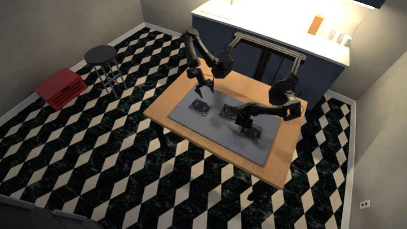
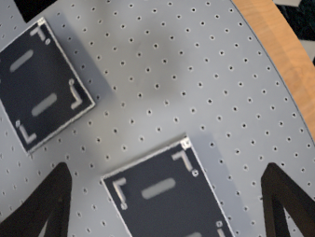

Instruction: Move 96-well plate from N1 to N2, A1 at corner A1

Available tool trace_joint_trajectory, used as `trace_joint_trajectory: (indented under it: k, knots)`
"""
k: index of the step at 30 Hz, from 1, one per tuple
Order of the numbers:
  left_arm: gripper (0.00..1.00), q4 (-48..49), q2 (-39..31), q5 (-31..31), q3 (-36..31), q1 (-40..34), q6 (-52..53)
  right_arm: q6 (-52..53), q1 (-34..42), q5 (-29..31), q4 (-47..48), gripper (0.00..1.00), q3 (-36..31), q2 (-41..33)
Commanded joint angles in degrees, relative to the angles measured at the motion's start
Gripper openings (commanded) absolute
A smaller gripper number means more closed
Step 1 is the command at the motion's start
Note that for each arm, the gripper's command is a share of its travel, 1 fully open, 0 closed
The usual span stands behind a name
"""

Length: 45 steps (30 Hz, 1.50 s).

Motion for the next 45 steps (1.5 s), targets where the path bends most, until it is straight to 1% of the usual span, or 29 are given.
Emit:
trace_joint_trajectory:
  k: [1,5,7,8,15,21,22,24,25,27,30,32,34,36,45]
  knots:
    - [0.8,1.65,-4.87,1.26,-2.48,1.17,5.24,8.79,5.49,9.93,14.28,1.0,-3.03,5.53]
    - [0.8,2.09,-8.82,1.75,-4.29,3.63,7.87,13.84,13.41,17.78,23.58,1.0,-6.27,12.55]
    - [0.8,2.09,-8.82,1.75,-4.29,3.63,7.87,13.84,13.41,17.78,23.58,1.0,-6.27,12.55]
    - [0.8,2.34,-9.88,1.96,-4.82,3.87,8.62,15.16,18.1,21.54,27.99,1.0,-7.45,15.75]
    - [0.8,2.63,-14.83,2.48,-6.88,7.49,11.8,22.49,34.81,31.7,41.76,1.0,-12.25,26.41]
    - [0.8,2.47,-17.43,2.83,-7.85,8.86,13.45,29.85,49.41,40.71,53.78,1.0,-16.16,35.32]
    - [0.8,2.46,-17.68,2.86,-7.95,9.02,13.61,30.72,51.86,41.95,55.41,1.0,-16.7,36.72]
    - [0.8,2.46,-17.68,2.86,-7.95,9.02,13.61,30.72,51.86,41.95,55.41,1.0,-16.7,36.72]
    - [0.8,2.49,-17.94,2.91,-8.05,9.18,13.78,31.5,56.13,44.44,58.75,1.0,-17.22,39.54]
    - [0.8,2.41,-18.2,2.94,-8.15,9.36,13.94,31.96,60.43,45.61,60.9,1.0,-18.07,41.58]
    - [0.8,2.42,-18.28,2.96,-8.18,9.41,14.0,31.18,62.31,47.3,63.72,1.0,-18.26,43.68]
    - [0.8,4.65,-17.8,3.19,-8.19,8.87,15.01,30.8,62.44,47.64,64.9,1.0,-18.36,44.29]
    - [0.8,7.04,-16.75,3.52,-8.49,10.53,16.46,30.51,62.46,47.75,65.71,1.0,-18.46,44.64]
    - [0.8,5.93,-15.89,3.02,-8.97,11.34,15.81,30.29,62.47,47.81,66.26,1.0,-18.53,44.86]
    - [0.8,6.24,-16.22,3.03,-8.98,11.07,16.01,29.91,62.45,47.35,67.15,1.0,-18.68,45.18]
